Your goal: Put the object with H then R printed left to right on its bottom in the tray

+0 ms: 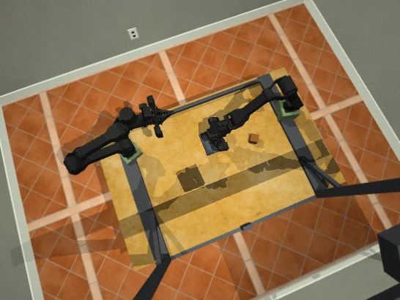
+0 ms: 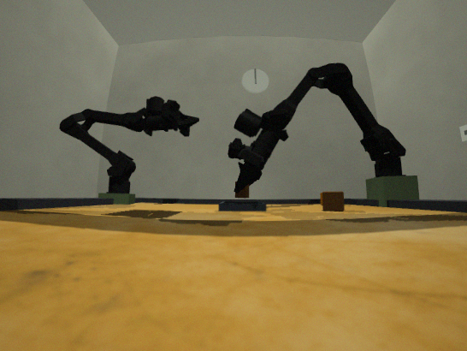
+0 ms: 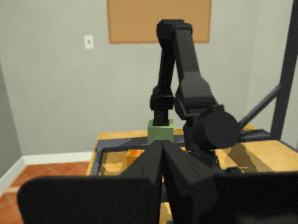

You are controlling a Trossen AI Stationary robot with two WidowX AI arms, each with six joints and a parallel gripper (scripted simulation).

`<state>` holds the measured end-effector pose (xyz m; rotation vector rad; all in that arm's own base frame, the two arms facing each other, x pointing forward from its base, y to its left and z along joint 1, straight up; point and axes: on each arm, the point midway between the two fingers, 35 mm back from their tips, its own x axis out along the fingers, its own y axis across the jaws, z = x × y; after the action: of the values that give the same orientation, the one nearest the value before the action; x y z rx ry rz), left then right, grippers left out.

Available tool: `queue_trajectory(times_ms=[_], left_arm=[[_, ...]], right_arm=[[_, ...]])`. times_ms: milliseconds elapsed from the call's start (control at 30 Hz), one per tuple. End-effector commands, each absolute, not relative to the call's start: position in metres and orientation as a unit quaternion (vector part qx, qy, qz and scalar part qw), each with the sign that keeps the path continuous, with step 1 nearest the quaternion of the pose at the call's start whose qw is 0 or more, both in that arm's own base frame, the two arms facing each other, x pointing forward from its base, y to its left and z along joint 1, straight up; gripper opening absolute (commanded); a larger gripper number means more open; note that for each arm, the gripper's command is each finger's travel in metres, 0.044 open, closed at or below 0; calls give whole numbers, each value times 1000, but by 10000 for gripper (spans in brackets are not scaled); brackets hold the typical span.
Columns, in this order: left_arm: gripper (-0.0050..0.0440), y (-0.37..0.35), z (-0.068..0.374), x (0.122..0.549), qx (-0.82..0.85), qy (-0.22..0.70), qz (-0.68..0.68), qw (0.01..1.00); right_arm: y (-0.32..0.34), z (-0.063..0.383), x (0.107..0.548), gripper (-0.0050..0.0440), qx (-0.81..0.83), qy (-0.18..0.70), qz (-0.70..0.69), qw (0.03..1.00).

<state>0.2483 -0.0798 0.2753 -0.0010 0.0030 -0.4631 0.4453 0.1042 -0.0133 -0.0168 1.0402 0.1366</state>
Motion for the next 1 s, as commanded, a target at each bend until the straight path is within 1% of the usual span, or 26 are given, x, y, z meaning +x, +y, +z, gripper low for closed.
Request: queue_trajectory(times_ms=[0,167,533,867,900,967], left_arm=[[-50,-79,281,247,1,-6,-230,973],[-50,-79,281,247,1,-6,-230,973],[-50,-79,281,247,1,-6,-230,973],[-50,-79,281,247,1,-6,-230,973],[-50,-79,281,247,1,-6,-230,973],[-50,-79,281,247,1,-6,-230,973]], right_arm=[[103,-20,447,137,-9,495,66,866],[104,-19,450,137,-9,491,67,869],[104,-37,450,137,-9,491,67,868],[103,-44,446,137,-9,495,66,866],[106,-28,454,161,-6,480,67,875],[106,-28,454,209,-6,480,67,875]])
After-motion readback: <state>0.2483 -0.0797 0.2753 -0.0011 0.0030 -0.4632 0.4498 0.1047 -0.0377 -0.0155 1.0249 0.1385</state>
